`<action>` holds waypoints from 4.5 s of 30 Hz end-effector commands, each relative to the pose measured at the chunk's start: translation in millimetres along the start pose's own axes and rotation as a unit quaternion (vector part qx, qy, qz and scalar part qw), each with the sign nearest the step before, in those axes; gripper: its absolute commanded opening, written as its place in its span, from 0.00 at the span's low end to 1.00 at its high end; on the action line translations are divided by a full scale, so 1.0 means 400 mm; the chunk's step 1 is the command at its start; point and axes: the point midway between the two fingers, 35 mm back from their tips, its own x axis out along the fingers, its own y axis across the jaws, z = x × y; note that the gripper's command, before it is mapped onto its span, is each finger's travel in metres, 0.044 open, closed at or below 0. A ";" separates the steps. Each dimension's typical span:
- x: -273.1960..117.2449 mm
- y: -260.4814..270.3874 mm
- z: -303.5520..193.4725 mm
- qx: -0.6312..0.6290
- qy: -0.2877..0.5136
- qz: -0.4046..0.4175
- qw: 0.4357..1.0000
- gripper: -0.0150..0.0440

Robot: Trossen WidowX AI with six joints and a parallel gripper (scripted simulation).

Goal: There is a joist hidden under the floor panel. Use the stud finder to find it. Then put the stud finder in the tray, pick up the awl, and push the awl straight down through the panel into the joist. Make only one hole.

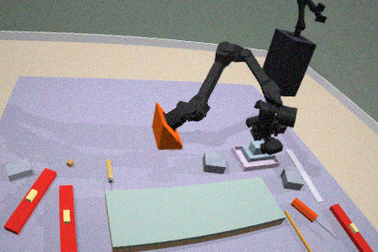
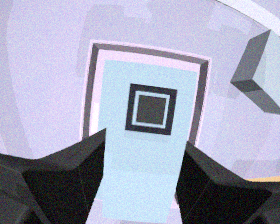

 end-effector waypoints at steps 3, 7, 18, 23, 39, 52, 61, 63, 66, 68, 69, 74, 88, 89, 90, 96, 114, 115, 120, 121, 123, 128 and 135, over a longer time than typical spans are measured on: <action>0.021 0.001 -0.007 0.004 0.000 0.000 1.000 0.25; 0.036 0.002 -0.010 0.004 -0.002 -0.001 1.000 0.25; 0.041 0.003 -0.010 0.002 -0.003 0.000 1.000 0.43; 0.041 0.003 -0.010 0.002 -0.003 0.000 1.000 0.65; -0.181 0.001 0.048 0.004 0.002 0.002 1.000 1.00; -0.167 -0.129 -0.077 0.084 0.055 -0.029 0.994 1.00; -0.290 -0.335 -0.406 0.273 0.122 -0.107 0.948 1.00; -0.322 -0.354 -0.485 0.312 0.131 -0.119 0.933 1.00; -0.369 -0.363 -0.606 0.369 0.142 -0.132 0.909 1.00; -0.395 -0.357 -0.688 0.407 0.150 -0.137 0.890 1.00; -0.406 -0.351 -0.729 0.426 0.153 -0.139 0.881 1.00; -0.452 -0.288 -0.929 0.519 0.164 -0.140 0.827 1.00; -0.413 0.066 -1.342 0.711 0.132 -0.082 0.686 1.00; -0.411 0.070 -1.345 0.713 0.131 -0.081 0.684 1.00; -0.411 0.070 -1.345 0.713 0.131 -0.081 0.684 1.00; -0.411 0.068 -1.343 0.713 0.131 -0.081 0.684 1.00; -0.363 0.056 -1.351 0.713 0.130 -0.081 0.684 1.00; -0.359 0.056 -1.352 0.713 0.130 -0.081 0.684 1.00; -0.340 0.055 -1.358 0.713 0.130 -0.081 0.684 1.00; -0.336 0.055 -1.359 0.713 0.130 -0.081 0.684 1.00; -0.328 0.056 -1.362 0.713 0.130 -0.081 0.684 1.00; -0.308 0.056 -1.367 0.713 0.130 -0.081 0.685 1.00; -0.287 0.057 -1.372 0.713 0.130 -0.081 0.685 1.00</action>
